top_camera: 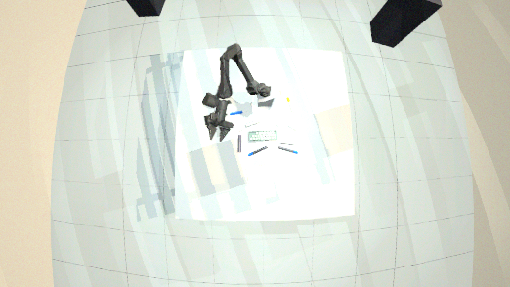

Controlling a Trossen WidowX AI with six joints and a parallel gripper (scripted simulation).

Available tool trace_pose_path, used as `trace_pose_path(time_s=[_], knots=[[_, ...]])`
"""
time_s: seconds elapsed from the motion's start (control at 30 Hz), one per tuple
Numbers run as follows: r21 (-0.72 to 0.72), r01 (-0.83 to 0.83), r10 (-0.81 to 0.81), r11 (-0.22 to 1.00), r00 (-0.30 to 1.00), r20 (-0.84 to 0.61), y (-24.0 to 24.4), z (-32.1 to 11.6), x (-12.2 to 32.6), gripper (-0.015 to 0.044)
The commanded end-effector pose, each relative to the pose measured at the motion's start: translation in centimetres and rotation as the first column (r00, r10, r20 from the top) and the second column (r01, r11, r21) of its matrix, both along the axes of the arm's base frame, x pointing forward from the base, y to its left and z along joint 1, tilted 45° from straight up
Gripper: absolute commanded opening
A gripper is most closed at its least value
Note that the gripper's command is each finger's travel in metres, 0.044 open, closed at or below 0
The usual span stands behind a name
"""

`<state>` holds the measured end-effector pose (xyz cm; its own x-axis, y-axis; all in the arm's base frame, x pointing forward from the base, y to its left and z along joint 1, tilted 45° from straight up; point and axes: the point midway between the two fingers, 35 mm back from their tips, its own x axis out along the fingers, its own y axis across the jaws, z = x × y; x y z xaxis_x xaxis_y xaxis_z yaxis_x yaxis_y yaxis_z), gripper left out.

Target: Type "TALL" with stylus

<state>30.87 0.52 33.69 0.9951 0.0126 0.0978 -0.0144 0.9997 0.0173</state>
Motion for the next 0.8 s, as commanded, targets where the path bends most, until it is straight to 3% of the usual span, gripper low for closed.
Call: trace_pose_path(time_s=[0.0, 0.27, 0.53, 0.77], knots=[[-0.001, 0.000, 0.000, 1.000, 1.000, -0.010, 0.0, -0.2, 0.2, 0.0414], [-0.056, 0.017, -0.039, 0.998, 0.911, -0.411, 1.7, -11.4, 4.8, 0.0204], [-0.193, 0.026, -0.165, 0.981, 0.639, -0.752, 4.0, -24.3, 5.2, 0.0000], [-0.419, 0.009, -0.399, 0.908, 0.324, -0.858, 3.8, -34.1, 1.8, 0.0000]])
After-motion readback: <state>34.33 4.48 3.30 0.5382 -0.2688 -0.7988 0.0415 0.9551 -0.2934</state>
